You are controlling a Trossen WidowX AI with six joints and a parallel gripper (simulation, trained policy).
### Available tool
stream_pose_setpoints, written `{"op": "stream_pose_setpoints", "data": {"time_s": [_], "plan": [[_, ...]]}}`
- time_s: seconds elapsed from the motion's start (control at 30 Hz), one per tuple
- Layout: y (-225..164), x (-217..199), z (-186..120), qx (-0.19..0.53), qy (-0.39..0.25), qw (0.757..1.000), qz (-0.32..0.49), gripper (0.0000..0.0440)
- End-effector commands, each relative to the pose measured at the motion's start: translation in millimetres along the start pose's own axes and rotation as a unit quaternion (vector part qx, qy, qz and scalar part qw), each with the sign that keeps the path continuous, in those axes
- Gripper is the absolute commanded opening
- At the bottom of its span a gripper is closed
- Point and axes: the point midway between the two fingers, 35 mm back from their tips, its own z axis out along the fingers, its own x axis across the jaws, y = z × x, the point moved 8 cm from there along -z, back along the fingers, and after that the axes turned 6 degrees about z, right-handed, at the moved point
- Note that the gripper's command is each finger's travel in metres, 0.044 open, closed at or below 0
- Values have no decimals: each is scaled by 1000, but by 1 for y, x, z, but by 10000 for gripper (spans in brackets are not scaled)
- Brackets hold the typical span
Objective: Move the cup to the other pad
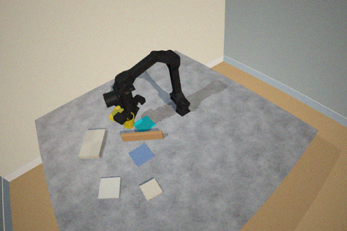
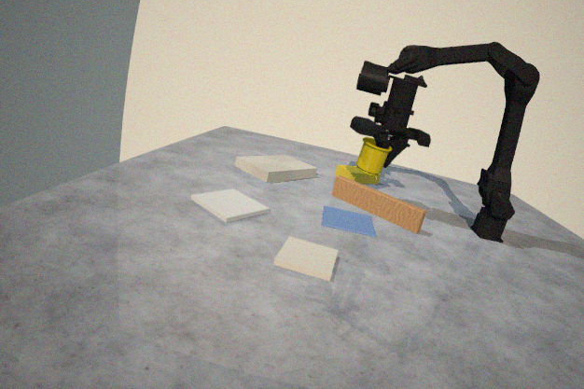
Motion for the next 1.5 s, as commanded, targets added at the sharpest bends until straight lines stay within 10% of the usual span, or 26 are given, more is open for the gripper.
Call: {"op": "stream_pose_setpoints", "data": {"time_s": [0.0, 0.93, 1.47], "plan": [[2, -6, 5, 0, 1, 1000, 4, 0], [-10, -60, 56, 3, -11, 998, 56, 45], [-7, -71, 50, -6, 42, 996, 83, 195]]}}
